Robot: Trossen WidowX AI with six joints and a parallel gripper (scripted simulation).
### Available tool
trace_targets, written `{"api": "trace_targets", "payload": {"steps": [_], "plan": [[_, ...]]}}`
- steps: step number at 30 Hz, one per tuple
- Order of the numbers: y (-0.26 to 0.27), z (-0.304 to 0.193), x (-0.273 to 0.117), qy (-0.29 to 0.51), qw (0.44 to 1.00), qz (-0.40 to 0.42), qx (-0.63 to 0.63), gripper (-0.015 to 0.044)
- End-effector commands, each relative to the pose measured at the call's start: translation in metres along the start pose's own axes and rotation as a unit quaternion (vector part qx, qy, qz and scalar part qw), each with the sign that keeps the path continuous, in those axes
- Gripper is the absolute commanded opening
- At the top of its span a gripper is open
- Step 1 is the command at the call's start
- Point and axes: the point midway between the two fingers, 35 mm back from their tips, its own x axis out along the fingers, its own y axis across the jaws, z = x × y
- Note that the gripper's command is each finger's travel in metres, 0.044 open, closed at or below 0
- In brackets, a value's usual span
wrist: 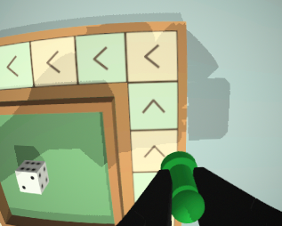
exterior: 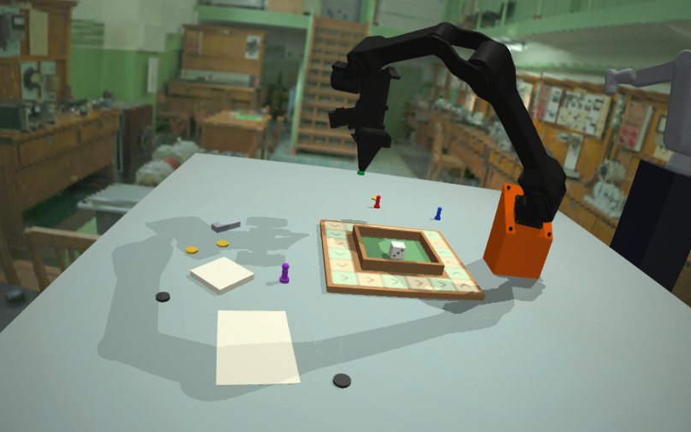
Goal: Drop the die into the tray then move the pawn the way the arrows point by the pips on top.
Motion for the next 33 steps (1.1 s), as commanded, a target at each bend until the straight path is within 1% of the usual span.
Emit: {"api": "trace_targets", "payload": {"steps": [1, 15, 21, 27, 33], "plan": [[0.003, 0.002, -0.005, 0.001, 1.000, -0.003, -0.008, 0.0000], [0.051, 0.040, 0.067, 0.000, 1.000, 0.000, -0.008, 0.0000], [0.054, 0.042, 0.077, 0.000, 1.000, 0.001, -0.008, 0.0000], [0.054, 0.042, 0.105, 0.000, 1.000, 0.001, -0.008, 0.0000], [0.054, 0.042, 0.108, 0.000, 1.000, 0.002, -0.008, 0.0000]]}}
